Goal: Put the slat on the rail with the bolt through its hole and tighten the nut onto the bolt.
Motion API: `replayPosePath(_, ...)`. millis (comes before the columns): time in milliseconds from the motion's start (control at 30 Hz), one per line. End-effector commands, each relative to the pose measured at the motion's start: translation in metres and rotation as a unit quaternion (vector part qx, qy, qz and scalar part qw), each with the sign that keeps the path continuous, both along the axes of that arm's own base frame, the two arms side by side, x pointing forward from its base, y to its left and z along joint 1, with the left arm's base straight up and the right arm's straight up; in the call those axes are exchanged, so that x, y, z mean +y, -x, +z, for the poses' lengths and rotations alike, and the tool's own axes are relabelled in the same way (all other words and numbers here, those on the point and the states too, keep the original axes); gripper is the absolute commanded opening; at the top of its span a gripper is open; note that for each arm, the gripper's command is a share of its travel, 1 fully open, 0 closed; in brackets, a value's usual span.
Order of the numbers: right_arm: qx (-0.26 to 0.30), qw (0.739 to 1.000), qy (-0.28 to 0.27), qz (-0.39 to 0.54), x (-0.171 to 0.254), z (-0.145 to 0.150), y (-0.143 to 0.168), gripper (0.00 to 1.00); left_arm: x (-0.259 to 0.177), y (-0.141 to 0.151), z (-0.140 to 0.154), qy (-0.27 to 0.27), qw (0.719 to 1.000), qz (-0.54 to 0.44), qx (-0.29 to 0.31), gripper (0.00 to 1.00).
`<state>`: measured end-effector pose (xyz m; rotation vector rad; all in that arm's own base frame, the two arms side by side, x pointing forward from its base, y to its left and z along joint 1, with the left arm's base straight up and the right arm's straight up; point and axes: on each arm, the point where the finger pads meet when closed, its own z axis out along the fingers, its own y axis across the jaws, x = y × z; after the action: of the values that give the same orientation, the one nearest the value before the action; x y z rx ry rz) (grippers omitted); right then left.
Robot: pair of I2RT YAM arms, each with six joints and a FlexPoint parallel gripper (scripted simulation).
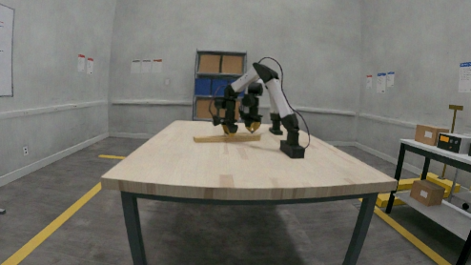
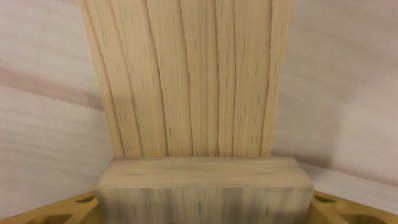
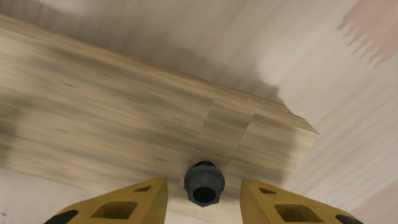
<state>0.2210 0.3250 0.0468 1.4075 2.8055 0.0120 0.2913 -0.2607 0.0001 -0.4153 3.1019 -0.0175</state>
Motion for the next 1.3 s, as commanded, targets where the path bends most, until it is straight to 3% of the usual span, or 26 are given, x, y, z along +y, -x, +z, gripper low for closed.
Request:
replayPosePath(0, -0.005, 1.000, -0.007, -0.002, 0.001, 0.005, -0.003, 0.36, -0.004, -0.002, 0.005, 0.007, 1.000, 0.000, -0.007, 0.67)
replayPosePath(400, 0.007, 1.000, 0.008, 0.003, -0.002, -0.005, 0.004, 0.36, -0.002, -0.002, 0.005, 0.005, 1.000, 0.000, -0.006, 0.67)
replayPosePath(567, -0.005, 1.000, -0.006, 0.005, 0.001, 0.005, -0.003, 0.36, -0.002, -0.002, 0.005, 0.005, 1.000, 0.000, -0.006, 0.67)
replayPosePath(767, -0.007, 0.975, -0.003, 0.222, 0.001, 0.005, -0.003, 0.36, -0.002, -0.002, 0.005, 0.005, 1.000, 0.000, -0.006, 0.67)
replayPosePath(833, -0.007, 0.975, -0.003, 0.222, 0.001, 0.005, -0.003, 0.36, -0.002, -0.002, 0.005, 0.005, 1.000, 0.000, -0.006, 0.67)
replayPosePath(1067, -0.009, 0.893, 0.000, 0.450, 0.001, 0.006, -0.002, 0.36, -0.002, -0.002, 0.005, 0.005, 1.000, 0.000, -0.006, 0.67)
replayPosePath(1267, -0.010, 0.803, 0.002, 0.596, 0.001, 0.007, -0.002, 0.36, -0.002, -0.002, 0.005, 0.005, 1.000, 0.000, -0.006, 0.67)
